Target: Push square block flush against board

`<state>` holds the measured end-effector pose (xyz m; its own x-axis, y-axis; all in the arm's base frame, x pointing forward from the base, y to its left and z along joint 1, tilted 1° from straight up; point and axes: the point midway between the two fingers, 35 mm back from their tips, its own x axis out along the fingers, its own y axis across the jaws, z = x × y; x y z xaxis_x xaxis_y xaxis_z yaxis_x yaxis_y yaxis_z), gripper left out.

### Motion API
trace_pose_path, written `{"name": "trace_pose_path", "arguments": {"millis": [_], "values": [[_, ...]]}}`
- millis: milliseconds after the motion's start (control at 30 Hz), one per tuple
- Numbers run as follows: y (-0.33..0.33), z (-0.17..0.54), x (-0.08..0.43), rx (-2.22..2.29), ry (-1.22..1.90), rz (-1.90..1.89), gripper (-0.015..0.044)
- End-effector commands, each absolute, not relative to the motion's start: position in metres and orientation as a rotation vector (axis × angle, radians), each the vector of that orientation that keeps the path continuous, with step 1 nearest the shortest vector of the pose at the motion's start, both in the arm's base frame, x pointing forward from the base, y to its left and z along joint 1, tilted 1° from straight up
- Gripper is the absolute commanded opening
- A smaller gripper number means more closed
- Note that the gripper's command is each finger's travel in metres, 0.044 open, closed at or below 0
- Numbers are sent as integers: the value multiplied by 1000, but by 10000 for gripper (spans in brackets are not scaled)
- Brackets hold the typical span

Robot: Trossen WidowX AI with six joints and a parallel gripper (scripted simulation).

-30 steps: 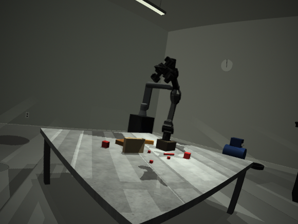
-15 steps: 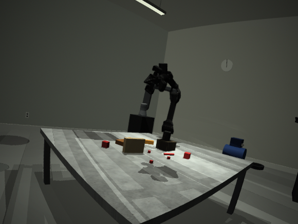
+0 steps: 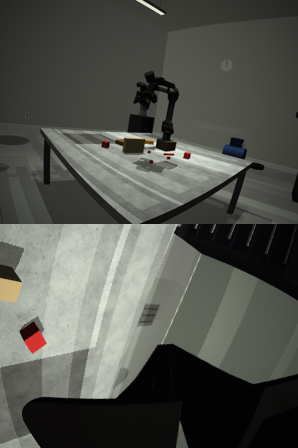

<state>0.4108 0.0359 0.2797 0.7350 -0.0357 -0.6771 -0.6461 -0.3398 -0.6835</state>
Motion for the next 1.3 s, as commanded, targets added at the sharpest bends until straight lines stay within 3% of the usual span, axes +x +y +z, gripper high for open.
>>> {"name": "trace_pose_path", "arguments": {"millis": [0,833,1267], "values": [[26,250,409,-1755,625,756,0],[-40,95,343,-1078,1269,1044,0],[-41,42,341,-1056,1285,1048,0]]}}
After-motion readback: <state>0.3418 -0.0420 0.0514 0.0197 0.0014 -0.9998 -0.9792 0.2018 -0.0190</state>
